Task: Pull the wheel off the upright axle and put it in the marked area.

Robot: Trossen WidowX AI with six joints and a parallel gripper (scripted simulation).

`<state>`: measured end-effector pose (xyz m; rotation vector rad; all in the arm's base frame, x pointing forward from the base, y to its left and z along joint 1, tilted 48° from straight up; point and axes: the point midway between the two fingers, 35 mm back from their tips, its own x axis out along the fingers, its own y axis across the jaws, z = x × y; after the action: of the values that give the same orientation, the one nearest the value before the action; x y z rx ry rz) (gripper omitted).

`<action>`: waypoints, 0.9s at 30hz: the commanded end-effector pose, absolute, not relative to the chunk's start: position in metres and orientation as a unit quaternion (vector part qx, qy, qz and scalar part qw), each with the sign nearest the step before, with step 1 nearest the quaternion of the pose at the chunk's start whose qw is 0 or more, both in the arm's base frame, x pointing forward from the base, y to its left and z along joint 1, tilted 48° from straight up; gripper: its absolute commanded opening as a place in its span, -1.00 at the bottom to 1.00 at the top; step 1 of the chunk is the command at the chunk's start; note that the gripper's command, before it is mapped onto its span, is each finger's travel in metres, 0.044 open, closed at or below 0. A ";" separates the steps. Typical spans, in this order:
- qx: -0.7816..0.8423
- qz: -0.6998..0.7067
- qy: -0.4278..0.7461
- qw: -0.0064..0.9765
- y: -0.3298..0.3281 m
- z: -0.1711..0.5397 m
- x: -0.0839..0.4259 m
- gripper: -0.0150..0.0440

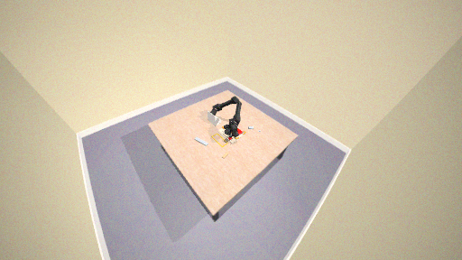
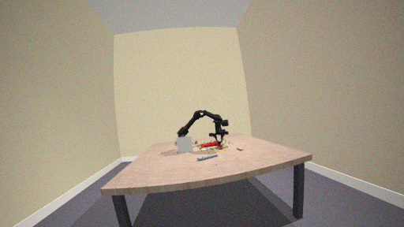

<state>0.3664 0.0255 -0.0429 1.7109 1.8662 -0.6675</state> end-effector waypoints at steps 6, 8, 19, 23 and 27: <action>0.632 -0.245 0.686 0.263 0.021 -0.039 0.368 -0.49; 0.632 -0.245 0.686 0.263 0.021 -0.038 0.368 -0.49; 0.632 -0.245 0.686 0.263 0.018 -0.036 0.368 -0.49; 0.633 -0.245 0.686 0.263 0.017 -0.035 0.368 -0.49; 0.633 -0.245 0.686 0.262 0.016 -0.034 0.368 -0.49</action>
<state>0.3669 0.0185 -0.0370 1.7149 1.8644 -0.6696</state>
